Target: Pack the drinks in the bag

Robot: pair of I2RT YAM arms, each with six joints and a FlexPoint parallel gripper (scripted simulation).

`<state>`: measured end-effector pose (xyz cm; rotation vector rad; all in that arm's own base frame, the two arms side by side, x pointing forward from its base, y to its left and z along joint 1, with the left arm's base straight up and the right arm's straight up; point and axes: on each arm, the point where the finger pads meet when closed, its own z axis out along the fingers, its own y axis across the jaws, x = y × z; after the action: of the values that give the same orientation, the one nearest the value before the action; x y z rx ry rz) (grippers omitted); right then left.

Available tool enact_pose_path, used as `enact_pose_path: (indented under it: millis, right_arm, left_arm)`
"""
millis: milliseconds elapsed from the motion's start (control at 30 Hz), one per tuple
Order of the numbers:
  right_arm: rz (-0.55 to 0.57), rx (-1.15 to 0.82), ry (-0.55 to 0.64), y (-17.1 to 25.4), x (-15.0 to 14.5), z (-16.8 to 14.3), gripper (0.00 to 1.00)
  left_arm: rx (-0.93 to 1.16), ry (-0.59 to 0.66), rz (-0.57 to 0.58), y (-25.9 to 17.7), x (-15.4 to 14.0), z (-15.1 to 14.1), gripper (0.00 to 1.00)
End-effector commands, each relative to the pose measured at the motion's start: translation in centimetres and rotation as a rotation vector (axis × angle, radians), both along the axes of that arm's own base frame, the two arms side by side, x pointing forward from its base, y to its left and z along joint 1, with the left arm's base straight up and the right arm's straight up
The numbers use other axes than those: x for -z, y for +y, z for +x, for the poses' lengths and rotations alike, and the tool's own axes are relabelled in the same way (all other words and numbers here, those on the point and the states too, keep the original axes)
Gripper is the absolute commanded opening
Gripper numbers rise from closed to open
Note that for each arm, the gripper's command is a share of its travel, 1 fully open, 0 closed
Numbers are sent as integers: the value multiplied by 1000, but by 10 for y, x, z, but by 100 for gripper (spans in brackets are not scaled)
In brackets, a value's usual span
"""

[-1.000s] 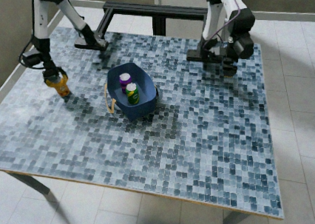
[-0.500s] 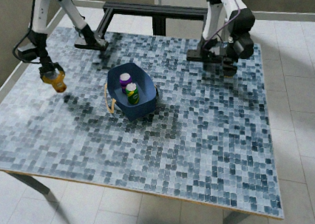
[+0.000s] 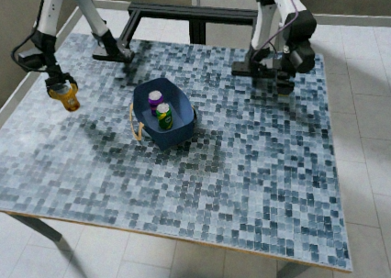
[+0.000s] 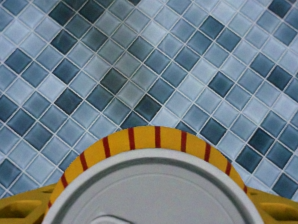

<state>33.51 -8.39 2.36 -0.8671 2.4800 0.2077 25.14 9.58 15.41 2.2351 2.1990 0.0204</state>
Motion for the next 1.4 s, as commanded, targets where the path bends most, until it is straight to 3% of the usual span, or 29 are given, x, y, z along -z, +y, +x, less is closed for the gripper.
enact_pose_path:
  millis: [0, 133, 467, 533, 667, 700, 967, 1367]
  right_arm:
    - [-21, -7, -122, -7, -30, 22, 67]
    - [-4, -7, -89, 0, -17, 10, 67]
    - [-16, -9, -113, -2, -25, 17, 67]
    - [-1, -9, -85, 3, -15, 7, 67]
    - [-16, -9, -115, -3, -26, 17, 67]
    - [9, -7, -66, 2, -26, 7, 67]
    - [-11, -1, -109, -4, -50, 16, 67]
    - [9, -1, -75, -1, -77, 9, 67]
  left_arm:
    - [11, -64, 23, 1, -15, 8, 100]
    - [11, -64, 23, 1, -15, 8, 100]
    - [11, -64, 23, 1, -15, 8, 100]
    - [11, -64, 23, 1, -15, 8, 100]
    - [11, -64, 23, 1, -15, 8, 100]
    - [11, -64, 23, 1, -15, 8, 100]
    - [11, -64, 23, 1, -15, 8, 100]
    - [11, -64, 23, 1, -15, 8, 100]
